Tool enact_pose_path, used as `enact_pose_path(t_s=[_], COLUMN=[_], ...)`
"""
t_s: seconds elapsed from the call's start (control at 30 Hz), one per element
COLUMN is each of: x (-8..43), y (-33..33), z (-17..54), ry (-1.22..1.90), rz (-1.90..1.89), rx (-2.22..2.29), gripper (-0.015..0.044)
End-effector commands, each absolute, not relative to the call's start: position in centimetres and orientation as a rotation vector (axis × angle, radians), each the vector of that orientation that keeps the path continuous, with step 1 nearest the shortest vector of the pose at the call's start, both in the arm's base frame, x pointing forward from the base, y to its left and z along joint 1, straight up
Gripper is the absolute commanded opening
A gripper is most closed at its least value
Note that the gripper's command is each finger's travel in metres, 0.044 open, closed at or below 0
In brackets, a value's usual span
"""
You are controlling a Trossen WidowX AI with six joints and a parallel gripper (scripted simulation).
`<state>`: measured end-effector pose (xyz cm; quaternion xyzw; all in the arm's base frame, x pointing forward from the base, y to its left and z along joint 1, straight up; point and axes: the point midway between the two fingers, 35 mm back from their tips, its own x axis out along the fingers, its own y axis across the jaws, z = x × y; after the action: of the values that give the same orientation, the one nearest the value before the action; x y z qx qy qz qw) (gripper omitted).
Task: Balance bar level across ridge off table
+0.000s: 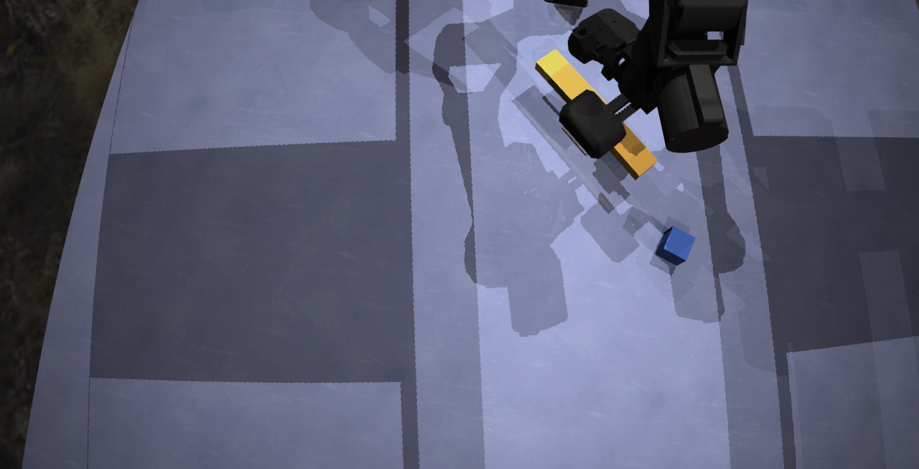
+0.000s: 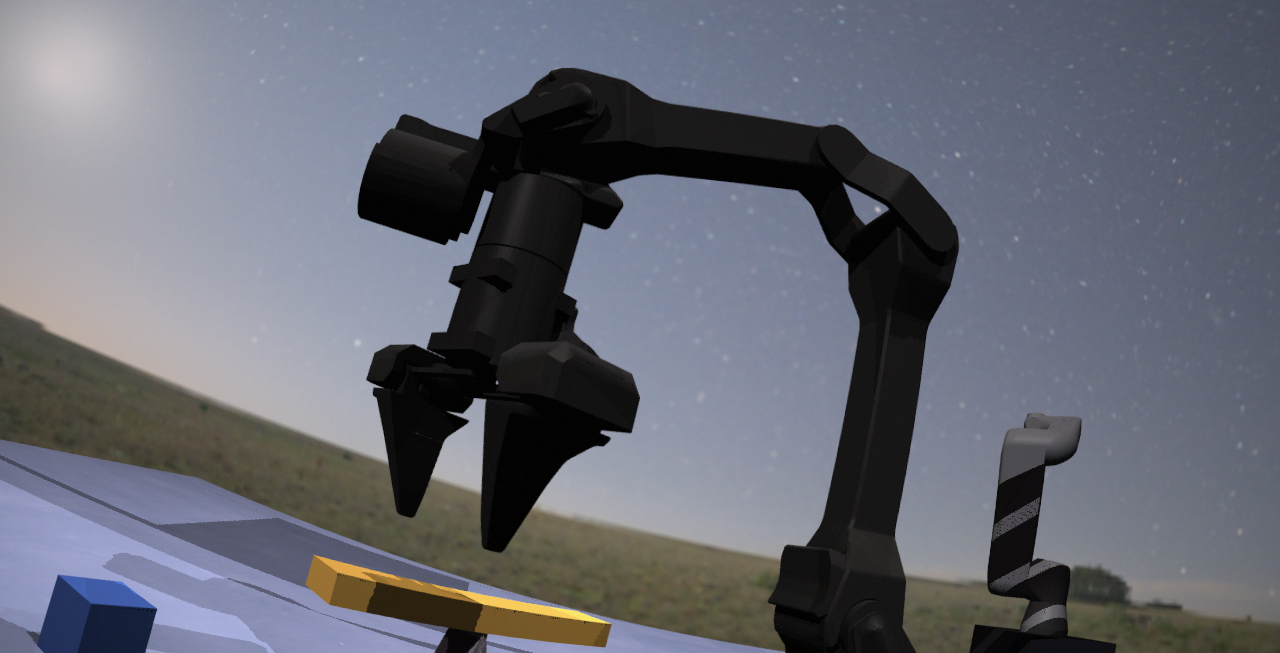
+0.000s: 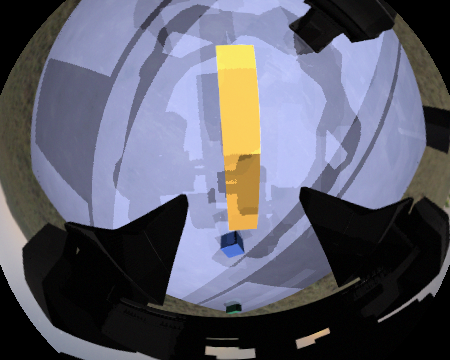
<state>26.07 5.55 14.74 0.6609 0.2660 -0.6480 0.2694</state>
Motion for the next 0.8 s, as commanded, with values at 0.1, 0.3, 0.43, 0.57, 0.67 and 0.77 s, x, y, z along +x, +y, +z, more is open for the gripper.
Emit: enact_pose_path(t_s=[0.1,0.3,0.43,0.57,0.67,0.77], x=[25.63,25.63,25.63,25.63,25.63,25.63], y=[5.45,5.45,5.45,5.45,5.45,5.45], z=[20.30,20.30,20.30,20.30,20.30,20.30], ry=[0.714,0.714,0.714,0.714,0.714,0.714], rz=[-1.737,-1.737,-1.737,-1.737,-1.737,-1.737], rx=[1.790,1.790,1.790,1.790,1.790,1.790], gripper=[0.0440,0.0440,0.0440,0.0440,0.0440,0.0440])
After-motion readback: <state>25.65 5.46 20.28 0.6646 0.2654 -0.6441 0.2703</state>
